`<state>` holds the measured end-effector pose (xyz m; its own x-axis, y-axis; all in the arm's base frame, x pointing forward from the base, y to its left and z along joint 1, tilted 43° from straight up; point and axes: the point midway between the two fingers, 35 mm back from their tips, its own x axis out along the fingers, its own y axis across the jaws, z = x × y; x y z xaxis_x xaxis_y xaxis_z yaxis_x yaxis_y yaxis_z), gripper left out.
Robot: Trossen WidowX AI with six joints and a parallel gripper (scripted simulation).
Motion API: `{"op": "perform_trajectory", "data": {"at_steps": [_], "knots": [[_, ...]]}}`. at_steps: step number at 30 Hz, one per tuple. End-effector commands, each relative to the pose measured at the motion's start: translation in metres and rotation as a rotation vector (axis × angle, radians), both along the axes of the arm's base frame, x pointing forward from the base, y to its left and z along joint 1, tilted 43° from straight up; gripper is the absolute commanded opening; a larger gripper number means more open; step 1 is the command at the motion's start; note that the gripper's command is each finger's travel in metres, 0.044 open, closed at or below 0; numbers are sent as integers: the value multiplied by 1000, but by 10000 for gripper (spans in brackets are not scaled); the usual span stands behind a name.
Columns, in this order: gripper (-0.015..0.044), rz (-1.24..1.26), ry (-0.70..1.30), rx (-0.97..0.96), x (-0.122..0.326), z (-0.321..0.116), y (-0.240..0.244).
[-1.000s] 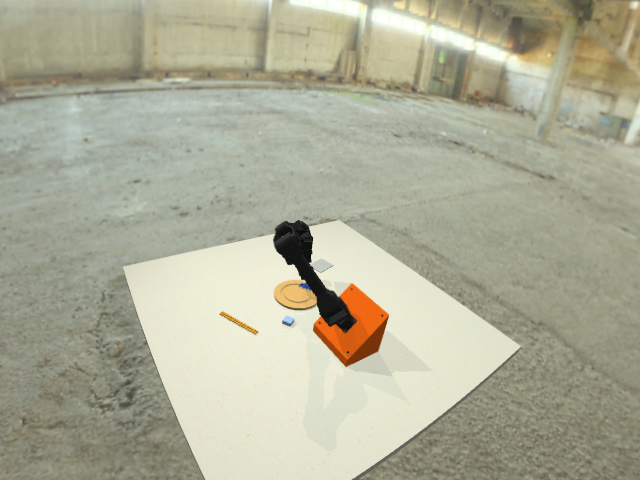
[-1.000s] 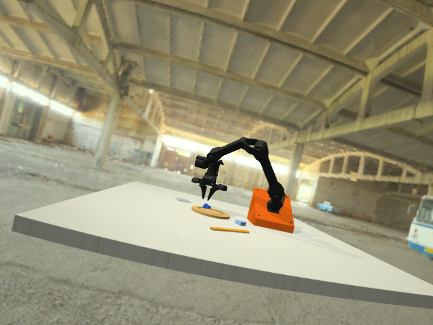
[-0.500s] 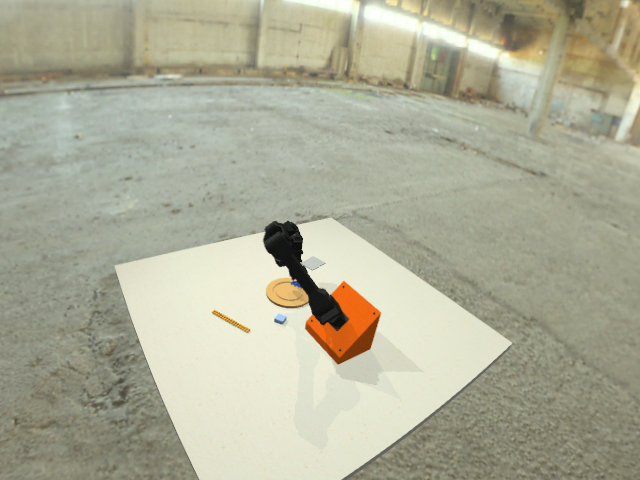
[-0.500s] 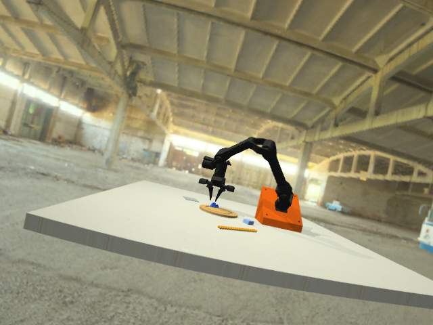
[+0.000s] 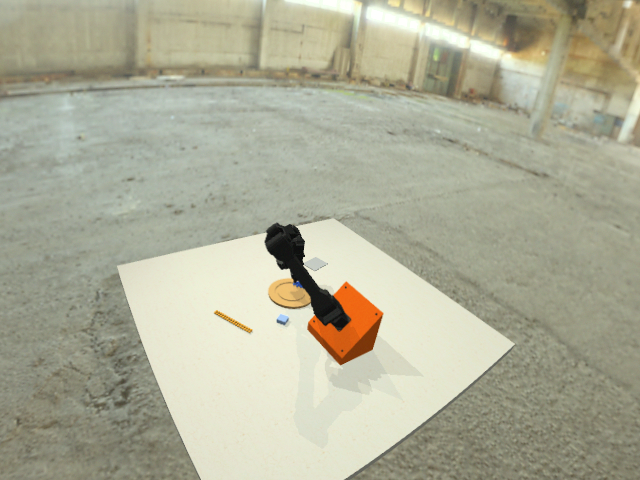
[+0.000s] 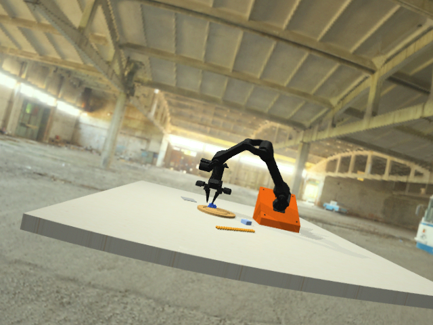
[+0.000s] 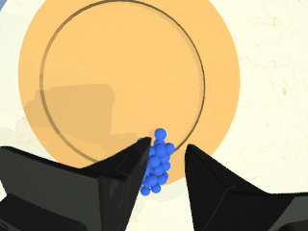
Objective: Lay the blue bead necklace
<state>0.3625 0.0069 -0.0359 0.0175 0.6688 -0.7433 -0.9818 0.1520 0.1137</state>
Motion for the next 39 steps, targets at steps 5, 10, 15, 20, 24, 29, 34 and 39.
{"op": "perform_trajectory", "data": {"at_steps": [5,10,15,20,24,29,34,39], "knots": [[120,4,18,10,-4,-12,12],[120,4,20,11,-5,-14,15],[120,4,20,11,-5,-14,15],[15,5,12,6,-4,-13,13],[0,5,12,6,-4,-13,13],[0,5,12,6,-4,-13,13],[0,5,12,6,-4,-13,13],[0,5,12,6,-4,-13,13]]}}
